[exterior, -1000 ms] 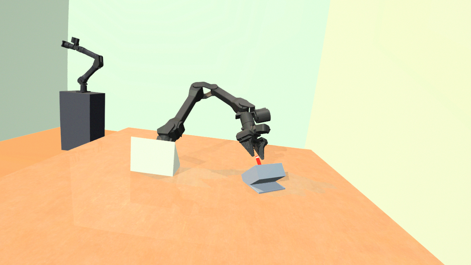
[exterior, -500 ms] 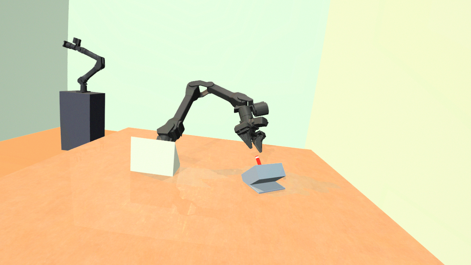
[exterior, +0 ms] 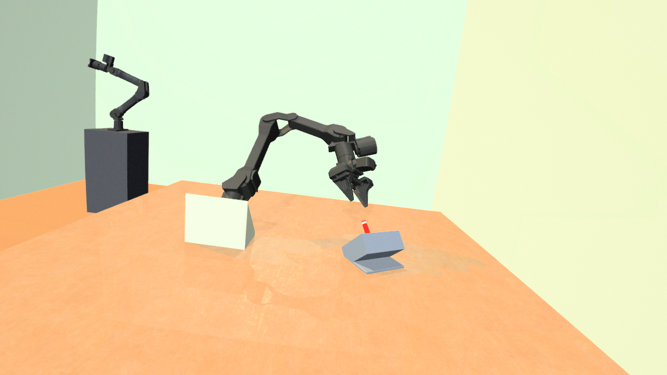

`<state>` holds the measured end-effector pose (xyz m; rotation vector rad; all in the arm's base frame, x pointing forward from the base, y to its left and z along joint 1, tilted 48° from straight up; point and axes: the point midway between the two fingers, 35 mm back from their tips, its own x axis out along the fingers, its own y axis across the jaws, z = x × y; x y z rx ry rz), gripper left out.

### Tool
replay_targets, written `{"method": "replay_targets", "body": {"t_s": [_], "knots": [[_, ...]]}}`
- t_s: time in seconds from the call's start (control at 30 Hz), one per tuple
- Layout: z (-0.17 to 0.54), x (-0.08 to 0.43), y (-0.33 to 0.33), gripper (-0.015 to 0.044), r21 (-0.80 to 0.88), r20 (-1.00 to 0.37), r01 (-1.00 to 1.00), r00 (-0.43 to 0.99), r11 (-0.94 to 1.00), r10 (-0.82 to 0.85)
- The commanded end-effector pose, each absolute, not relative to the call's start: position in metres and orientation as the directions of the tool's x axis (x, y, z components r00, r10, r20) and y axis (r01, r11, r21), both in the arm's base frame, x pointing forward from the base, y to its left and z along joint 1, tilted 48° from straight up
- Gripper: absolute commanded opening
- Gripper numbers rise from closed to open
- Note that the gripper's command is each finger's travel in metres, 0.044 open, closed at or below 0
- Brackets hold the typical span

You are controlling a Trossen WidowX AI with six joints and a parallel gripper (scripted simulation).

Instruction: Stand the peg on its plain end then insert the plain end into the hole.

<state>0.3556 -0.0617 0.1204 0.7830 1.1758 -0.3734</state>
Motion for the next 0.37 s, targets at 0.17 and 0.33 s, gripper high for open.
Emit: {"method": "replay_targets", "body": {"t_s": [0.17,0.33], "knots": [[0.1338,0.3510,-0.0635,0.0440,0.354,-0.919,0.634,0.371,0.687,0.131],[0.1338,0.3510,-0.0635,0.0440,0.354,-0.919,0.634,0.371,0.687,0.131]]}}
